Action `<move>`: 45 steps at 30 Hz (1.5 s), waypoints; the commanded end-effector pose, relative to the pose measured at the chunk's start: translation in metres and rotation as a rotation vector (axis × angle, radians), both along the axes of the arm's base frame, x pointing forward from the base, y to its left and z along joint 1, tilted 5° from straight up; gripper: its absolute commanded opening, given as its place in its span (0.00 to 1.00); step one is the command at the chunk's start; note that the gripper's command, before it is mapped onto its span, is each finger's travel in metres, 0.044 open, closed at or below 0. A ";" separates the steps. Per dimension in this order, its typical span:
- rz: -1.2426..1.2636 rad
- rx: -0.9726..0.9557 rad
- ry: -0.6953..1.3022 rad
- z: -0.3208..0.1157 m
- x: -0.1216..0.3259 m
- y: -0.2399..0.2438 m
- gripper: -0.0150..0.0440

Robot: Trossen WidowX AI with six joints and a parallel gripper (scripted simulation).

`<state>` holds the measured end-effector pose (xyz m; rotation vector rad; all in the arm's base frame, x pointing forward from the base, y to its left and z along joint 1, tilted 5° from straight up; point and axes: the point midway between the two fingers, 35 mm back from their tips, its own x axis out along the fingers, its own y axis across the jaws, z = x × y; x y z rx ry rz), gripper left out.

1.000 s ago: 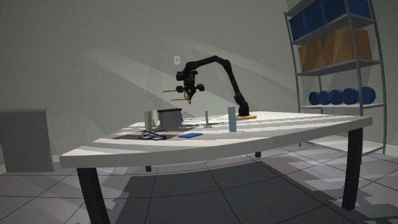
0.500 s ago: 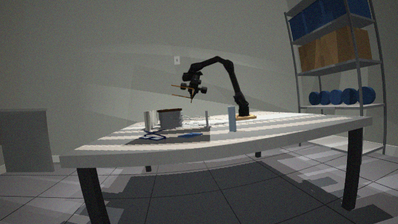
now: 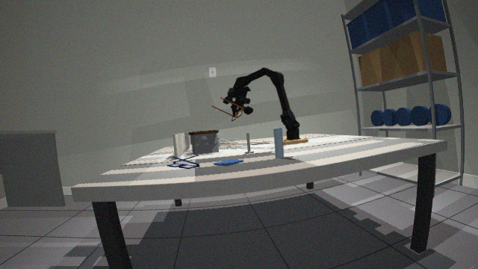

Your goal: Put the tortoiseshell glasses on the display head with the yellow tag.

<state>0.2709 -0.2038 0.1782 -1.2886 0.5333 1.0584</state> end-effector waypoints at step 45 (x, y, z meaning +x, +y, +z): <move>0.135 -0.116 -0.001 -0.010 -0.022 0.003 0.25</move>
